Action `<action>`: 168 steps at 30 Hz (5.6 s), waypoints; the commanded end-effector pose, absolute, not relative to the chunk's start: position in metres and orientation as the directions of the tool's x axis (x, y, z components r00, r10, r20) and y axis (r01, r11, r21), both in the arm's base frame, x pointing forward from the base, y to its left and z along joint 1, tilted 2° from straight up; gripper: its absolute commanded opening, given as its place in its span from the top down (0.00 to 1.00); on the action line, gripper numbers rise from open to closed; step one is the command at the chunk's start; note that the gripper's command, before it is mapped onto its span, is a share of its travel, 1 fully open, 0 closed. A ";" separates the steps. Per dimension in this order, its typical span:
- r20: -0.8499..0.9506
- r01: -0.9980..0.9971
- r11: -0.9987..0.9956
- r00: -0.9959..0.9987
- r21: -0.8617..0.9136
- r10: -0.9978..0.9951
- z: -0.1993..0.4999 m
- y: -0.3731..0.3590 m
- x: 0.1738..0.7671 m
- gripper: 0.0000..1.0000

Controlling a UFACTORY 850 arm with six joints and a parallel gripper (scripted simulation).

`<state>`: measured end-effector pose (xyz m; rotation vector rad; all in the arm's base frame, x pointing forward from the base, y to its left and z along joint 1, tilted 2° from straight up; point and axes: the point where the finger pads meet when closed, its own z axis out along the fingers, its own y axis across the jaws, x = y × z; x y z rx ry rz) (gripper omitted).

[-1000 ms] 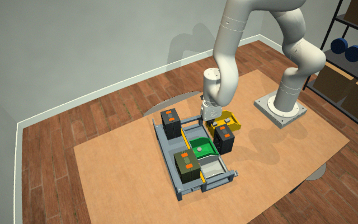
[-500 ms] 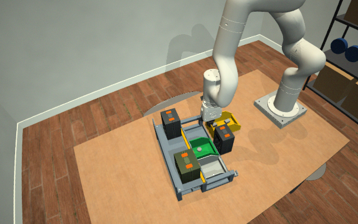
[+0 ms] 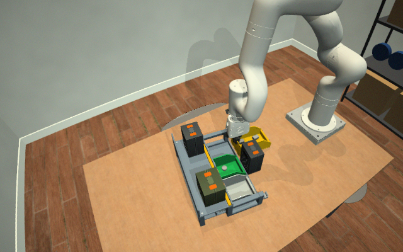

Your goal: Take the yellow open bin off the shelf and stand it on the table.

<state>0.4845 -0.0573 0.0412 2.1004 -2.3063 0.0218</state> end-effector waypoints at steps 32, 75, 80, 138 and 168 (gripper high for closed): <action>0.026 -0.996 0.093 -0.093 0.003 -0.995 0.037 -0.058 0.485 0.67; 0.026 -0.996 0.093 -0.093 0.003 -0.995 0.037 -0.058 0.485 0.67; 0.026 -0.996 0.093 -0.093 0.003 -0.995 0.037 -0.058 0.485 0.67; 0.026 -0.996 0.093 -0.093 0.003 -0.995 0.105 -0.056 0.486 0.67; 0.026 -0.996 0.093 -0.093 0.003 -0.995 0.100 -0.056 0.486 0.67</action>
